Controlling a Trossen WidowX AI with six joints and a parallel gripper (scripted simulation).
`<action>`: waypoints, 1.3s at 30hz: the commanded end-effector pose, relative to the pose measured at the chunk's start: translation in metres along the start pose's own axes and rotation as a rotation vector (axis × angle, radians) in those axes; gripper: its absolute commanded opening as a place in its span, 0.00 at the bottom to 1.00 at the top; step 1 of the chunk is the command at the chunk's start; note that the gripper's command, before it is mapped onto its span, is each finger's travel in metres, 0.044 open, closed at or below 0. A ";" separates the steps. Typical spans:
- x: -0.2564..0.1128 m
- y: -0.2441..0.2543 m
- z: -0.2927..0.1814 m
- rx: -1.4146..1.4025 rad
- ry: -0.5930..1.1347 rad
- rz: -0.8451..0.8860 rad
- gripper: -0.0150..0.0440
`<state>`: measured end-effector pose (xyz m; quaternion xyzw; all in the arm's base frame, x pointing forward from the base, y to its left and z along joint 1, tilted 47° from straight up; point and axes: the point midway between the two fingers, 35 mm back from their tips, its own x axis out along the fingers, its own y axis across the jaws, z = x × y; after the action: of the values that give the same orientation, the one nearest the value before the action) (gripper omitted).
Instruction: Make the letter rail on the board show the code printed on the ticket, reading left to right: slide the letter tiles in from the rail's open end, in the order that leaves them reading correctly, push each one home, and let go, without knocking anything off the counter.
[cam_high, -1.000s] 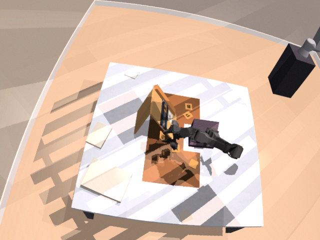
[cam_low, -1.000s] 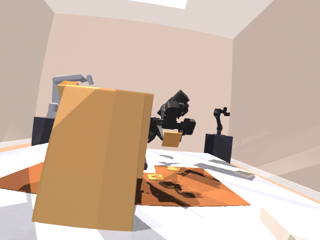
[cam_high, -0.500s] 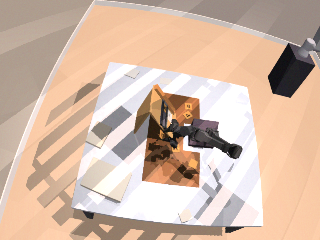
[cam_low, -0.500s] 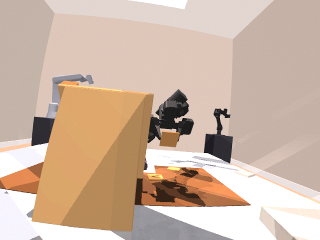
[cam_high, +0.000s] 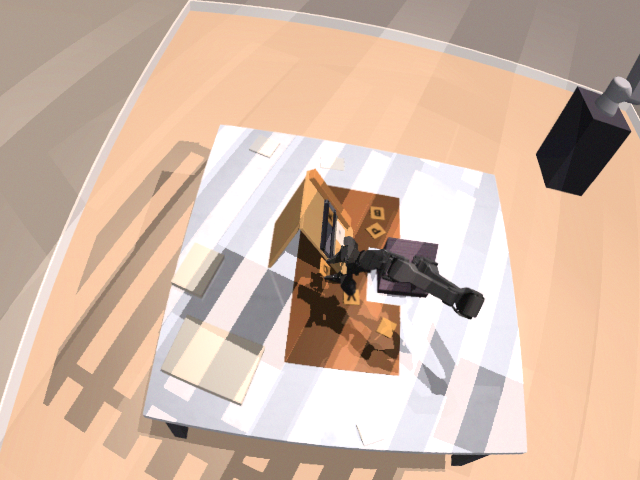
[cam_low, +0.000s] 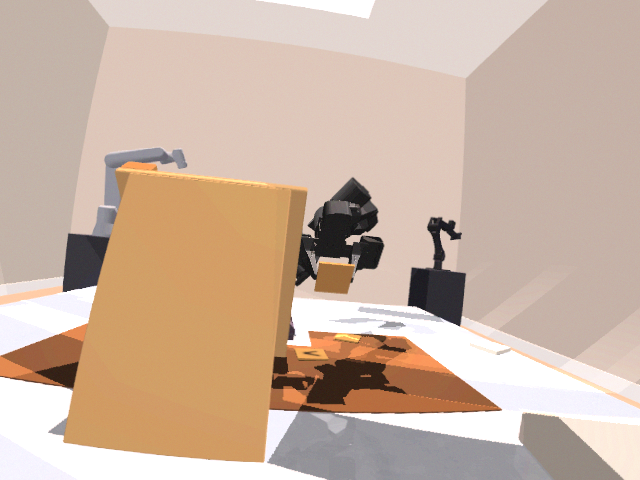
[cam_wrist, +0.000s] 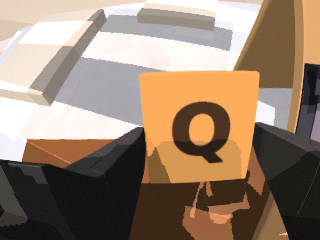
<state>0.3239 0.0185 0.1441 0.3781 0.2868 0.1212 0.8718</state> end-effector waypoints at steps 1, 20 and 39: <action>0.000 -0.003 0.000 -0.005 0.002 0.001 0.25; 0.000 -0.012 0.000 -0.006 0.002 0.001 0.25; 0.000 -0.022 0.000 -0.006 0.002 0.000 0.25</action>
<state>0.3238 0.0050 0.1301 0.3774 0.2865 0.1211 0.8722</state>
